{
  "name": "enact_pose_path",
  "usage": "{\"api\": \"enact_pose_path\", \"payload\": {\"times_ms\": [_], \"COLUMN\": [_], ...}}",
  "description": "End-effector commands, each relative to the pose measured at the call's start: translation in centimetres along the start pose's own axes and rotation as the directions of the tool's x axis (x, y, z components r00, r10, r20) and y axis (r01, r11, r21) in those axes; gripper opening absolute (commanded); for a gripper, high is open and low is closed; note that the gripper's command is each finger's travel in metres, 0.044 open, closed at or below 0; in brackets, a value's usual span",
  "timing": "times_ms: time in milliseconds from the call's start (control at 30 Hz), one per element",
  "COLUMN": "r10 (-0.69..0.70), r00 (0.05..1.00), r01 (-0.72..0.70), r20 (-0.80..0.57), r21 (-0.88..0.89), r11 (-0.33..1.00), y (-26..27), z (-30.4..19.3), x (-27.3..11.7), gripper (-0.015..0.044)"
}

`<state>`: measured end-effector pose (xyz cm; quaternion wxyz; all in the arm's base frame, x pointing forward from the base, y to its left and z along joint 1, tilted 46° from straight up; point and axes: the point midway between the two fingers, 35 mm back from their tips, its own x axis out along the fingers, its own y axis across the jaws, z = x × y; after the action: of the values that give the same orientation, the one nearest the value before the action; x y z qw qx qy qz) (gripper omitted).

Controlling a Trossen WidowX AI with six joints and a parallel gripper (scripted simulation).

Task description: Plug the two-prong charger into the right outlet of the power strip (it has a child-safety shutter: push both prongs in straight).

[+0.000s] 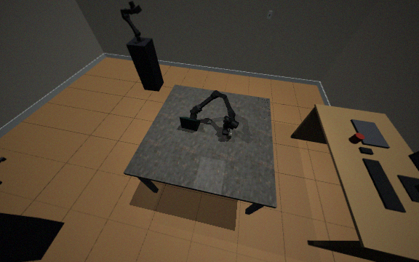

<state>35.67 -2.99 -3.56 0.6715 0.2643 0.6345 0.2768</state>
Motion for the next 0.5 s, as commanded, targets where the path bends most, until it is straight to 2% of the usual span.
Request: {"api": "enact_pose_path", "payload": {"times_ms": [0,467], "r10": [-0.005,-0.005], "r00": [1.0,1.0], "r01": [0.005,0.005], "r20": [0.024,0.024], "r21": [-0.022,-0.021], "r11": [1.0,1.0], "y": [0.01,0.01], "z": [0.96,0.79], "x": [-0.16,-0.11], "gripper": [0.0,0.0]}}
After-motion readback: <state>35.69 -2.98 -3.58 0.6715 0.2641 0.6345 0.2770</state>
